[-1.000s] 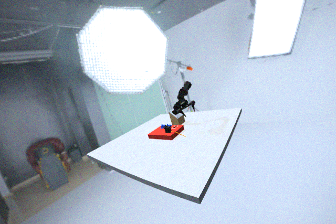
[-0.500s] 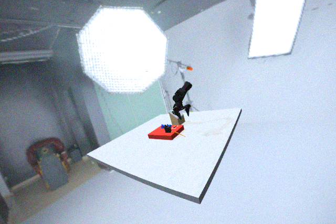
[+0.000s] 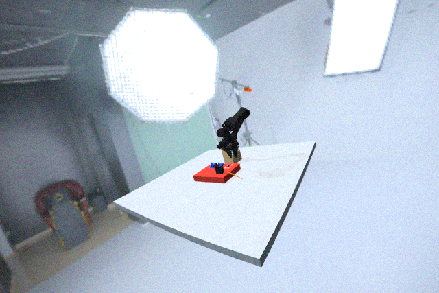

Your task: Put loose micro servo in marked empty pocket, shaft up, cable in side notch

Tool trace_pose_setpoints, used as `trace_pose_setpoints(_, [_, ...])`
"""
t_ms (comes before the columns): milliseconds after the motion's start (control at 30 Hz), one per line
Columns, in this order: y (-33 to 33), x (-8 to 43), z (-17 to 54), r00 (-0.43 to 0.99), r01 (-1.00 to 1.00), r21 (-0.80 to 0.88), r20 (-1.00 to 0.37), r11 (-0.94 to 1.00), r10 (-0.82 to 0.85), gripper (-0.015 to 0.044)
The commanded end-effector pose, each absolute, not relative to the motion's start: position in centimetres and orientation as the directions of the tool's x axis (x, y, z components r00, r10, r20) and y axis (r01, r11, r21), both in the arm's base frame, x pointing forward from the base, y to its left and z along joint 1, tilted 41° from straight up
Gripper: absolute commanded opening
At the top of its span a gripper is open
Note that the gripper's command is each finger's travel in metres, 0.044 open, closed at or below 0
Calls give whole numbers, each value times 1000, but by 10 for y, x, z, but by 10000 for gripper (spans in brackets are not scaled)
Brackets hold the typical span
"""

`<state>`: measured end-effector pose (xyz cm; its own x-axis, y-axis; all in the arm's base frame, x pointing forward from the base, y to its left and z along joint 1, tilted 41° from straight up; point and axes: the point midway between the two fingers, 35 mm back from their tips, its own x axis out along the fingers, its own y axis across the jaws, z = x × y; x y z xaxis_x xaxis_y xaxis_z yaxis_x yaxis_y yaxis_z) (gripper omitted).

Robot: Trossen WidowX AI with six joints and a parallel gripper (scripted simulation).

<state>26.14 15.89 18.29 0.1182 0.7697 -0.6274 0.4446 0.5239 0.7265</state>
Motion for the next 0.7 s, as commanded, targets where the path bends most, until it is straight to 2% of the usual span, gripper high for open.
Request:
trace_pose_setpoints(0, [150, 270, 173, 112, 569, 659, -654, 491, 748, 440])
trace_pose_setpoints(333, [128, 286, 148, 76, 810, 456, -705, 369, 705, 440])
trace_pose_setpoints(667, [103, 298, 122, 25, 958, 209, -743, 197, 668, 440])
